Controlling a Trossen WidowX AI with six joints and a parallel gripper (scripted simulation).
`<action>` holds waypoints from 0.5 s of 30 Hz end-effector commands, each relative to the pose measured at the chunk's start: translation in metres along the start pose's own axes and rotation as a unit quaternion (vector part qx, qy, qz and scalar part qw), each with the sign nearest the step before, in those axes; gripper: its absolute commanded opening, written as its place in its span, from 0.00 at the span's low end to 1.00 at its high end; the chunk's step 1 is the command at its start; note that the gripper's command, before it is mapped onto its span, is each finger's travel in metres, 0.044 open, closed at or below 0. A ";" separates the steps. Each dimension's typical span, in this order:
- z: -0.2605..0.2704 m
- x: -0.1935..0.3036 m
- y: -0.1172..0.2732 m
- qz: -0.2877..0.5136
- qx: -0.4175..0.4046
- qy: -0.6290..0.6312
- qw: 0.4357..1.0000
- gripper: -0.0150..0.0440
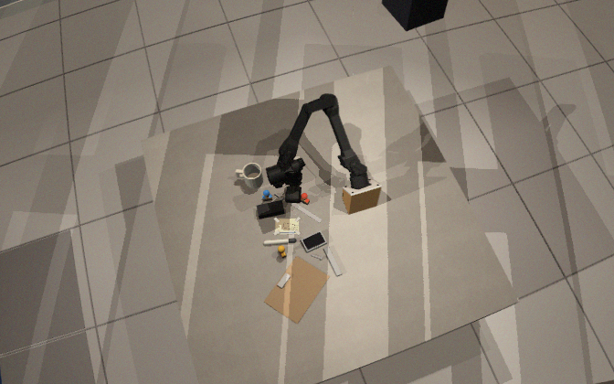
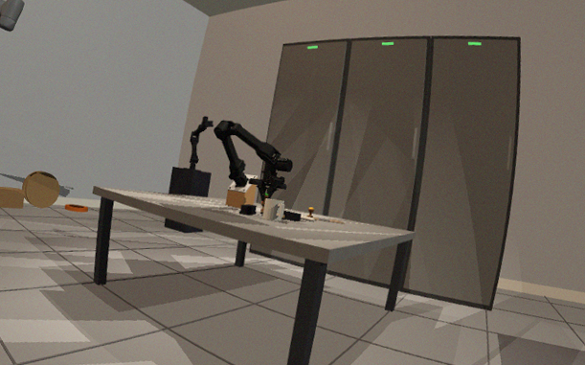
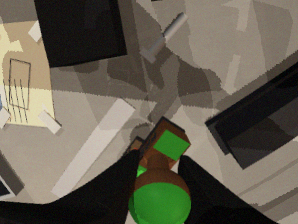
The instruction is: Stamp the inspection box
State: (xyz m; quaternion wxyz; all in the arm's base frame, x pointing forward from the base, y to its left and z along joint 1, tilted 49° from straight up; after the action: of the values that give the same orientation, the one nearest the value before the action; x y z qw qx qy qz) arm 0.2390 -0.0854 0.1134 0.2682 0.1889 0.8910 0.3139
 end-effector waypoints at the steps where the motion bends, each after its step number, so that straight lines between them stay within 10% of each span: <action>1: 0.000 -0.001 0.003 0.000 -0.002 -0.004 1.000 0.25; 15: -0.001 -0.001 0.010 -0.001 -0.002 -0.004 1.000 0.25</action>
State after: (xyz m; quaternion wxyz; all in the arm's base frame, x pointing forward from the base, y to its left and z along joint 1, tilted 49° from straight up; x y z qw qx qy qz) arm 0.2399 -0.0802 0.1184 0.2681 0.1887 0.8913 0.3132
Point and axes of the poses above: the point midway between the two fingers, 35 mm back from their tips, its own y axis back along the fingers, its own z axis across the jaws, x = y × z, the point moved 9 cm from there along y, back along the fingers, and after that the axes turned 7 degrees about -y, right-handed, at the moved point
